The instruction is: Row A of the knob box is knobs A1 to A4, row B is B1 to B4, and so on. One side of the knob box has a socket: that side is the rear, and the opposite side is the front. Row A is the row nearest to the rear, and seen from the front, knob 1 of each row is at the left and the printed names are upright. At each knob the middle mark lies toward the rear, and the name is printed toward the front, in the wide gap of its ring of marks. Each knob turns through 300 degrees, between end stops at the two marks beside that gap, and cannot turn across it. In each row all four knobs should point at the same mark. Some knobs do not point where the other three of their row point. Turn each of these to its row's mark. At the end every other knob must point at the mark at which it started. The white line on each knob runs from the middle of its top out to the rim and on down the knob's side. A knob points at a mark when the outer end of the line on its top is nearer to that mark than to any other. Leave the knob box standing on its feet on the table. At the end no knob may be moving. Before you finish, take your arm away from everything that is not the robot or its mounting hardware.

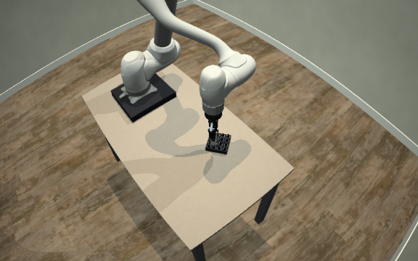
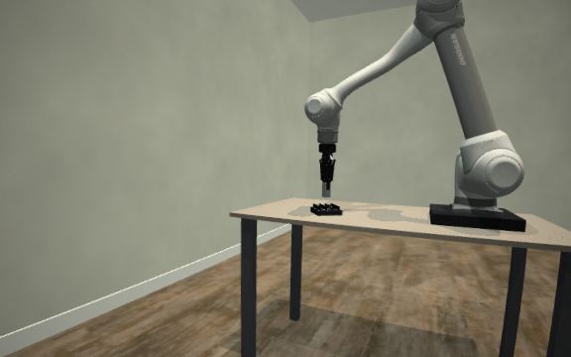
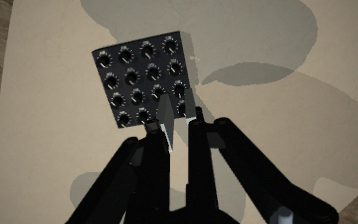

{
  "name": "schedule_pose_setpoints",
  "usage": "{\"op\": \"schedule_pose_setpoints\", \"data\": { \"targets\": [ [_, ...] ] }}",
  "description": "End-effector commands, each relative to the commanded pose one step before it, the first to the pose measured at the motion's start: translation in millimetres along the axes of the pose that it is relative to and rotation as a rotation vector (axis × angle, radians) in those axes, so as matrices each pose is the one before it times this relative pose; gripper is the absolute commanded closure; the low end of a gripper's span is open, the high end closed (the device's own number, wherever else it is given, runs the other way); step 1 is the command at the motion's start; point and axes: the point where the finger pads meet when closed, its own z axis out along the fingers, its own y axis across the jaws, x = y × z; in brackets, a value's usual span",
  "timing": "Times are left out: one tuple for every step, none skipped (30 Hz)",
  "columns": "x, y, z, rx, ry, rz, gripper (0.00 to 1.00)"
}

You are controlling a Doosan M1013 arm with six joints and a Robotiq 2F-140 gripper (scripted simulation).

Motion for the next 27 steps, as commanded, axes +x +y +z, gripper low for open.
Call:
{"op": "schedule_pose_setpoints", "data": {
  "targets": [
    [0.05, -0.02, 1.6, 0.00013, 0.00019, -0.00002, 0.88],
    [0.0, 0.0, 1.37, 0.0, 0.0, 0.0, 0.88],
    [0.0, 0.0, 1.36, 0.0, 0.0, 0.0, 0.88],
    [0.0, 0.0, 1.34, 0.0, 0.0, 0.0, 0.88],
    [0.0, 0.0, 1.32, 0.0, 0.0, 0.0, 0.88],
    [0.0, 0.0, 1.3, 0.0, 0.0, 0.0, 0.88],
    [0.01, 0.0, 1.25, 0.0, 0.0, 0.0, 0.88],
    [0.0, 0.0, 1.22, 0.0, 0.0, 0.0, 0.88],
    [0.0, 0.0, 1.18, 0.0, 0.0, 0.0, 0.88],
    [0.0, 0.0, 1.13, 0.0, 0.0, 0.0, 0.88],
    [0.0, 0.0, 1.08, 0.0, 0.0, 0.0, 0.88],
    [0.0, 0.0, 1.02, 0.0, 0.0, 0.0, 0.88],
    [0.0, 0.0, 0.96, 0.0, 0.0, 0.0, 0.88],
    [0.0, 0.0, 0.91, 0.0, 0.0, 0.0, 0.88],
    [0.0, 0.0, 0.84, 0.0, 0.0, 0.0, 0.88],
    [0.0, 0.0, 0.0, 0.0, 0.0, 0.0, 0.88],
    [0.0, 0.0, 0.0, 0.0, 0.0, 0.0, 0.88],
    [0.0, 0.0, 0.77, 0.0, 0.0, 0.0, 0.88],
    [0.0, 0.0, 0.71, 0.0, 0.0, 0.0, 0.88],
    [0.0, 0.0, 0.64, 0.0, 0.0, 0.0, 0.88],
    [0.0, 0.0, 0.57, 0.0, 0.0, 0.0, 0.88],
    [0.0, 0.0, 0.5, 0.0, 0.0, 0.0, 0.88],
    [0.0, 0.0, 0.44, 0.0, 0.0, 0.0, 0.88],
    [0.0, 0.0, 0.37, 0.0, 0.0, 0.0, 0.88],
    [0.0, 0.0, 0.31, 0.0, 0.0, 0.0, 0.88],
    [0.0, 0.0, 0.25, 0.0, 0.0, 0.0, 0.88],
    [0.0, 0.0, 0.2, 0.0, 0.0, 0.0, 0.88]
  ]
}}
